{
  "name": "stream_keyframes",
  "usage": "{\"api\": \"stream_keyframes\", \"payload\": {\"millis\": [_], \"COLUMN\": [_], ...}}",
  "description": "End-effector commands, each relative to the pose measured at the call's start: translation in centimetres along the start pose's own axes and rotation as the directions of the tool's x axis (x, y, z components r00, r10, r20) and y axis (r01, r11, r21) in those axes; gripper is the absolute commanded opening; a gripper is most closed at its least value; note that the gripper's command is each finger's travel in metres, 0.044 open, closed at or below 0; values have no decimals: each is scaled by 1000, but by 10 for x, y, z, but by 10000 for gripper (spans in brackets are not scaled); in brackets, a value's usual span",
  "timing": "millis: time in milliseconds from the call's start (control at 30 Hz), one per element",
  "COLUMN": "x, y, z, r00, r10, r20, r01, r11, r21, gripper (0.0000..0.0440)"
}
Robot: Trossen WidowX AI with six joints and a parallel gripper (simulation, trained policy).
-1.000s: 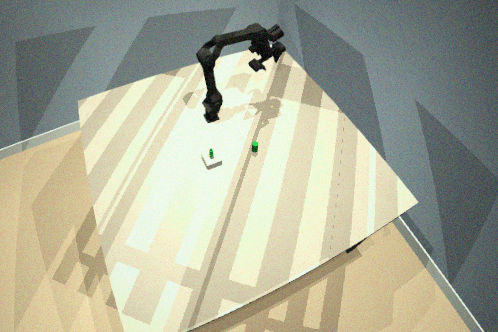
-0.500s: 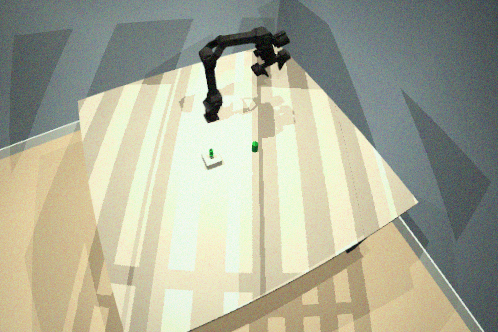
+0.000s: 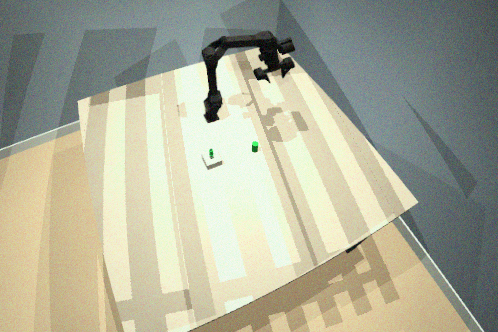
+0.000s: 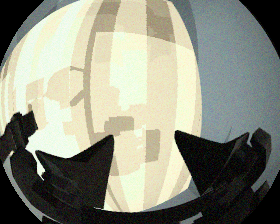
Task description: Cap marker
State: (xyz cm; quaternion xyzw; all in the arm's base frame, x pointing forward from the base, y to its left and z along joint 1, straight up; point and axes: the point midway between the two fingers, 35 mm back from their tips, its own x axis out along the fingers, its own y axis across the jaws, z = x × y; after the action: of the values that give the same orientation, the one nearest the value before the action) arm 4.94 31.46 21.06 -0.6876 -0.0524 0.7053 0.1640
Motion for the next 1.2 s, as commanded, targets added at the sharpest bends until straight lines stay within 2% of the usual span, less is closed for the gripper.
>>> {"api": "stream_keyframes", "payload": {"millis": [0, 567, 1167], "x": [2, 4, 2], "y": [2, 10, 25], "z": [-12, -60, -110], "r00": [1000, 996, 989], "r10": [19, 80, 136], "r20": [-16, -46, -58], "r01": [-18, -69, -105], "r11": [999, 977, 922], "r21": [41, 204, 372], "gripper": [324, 325, 325]}}
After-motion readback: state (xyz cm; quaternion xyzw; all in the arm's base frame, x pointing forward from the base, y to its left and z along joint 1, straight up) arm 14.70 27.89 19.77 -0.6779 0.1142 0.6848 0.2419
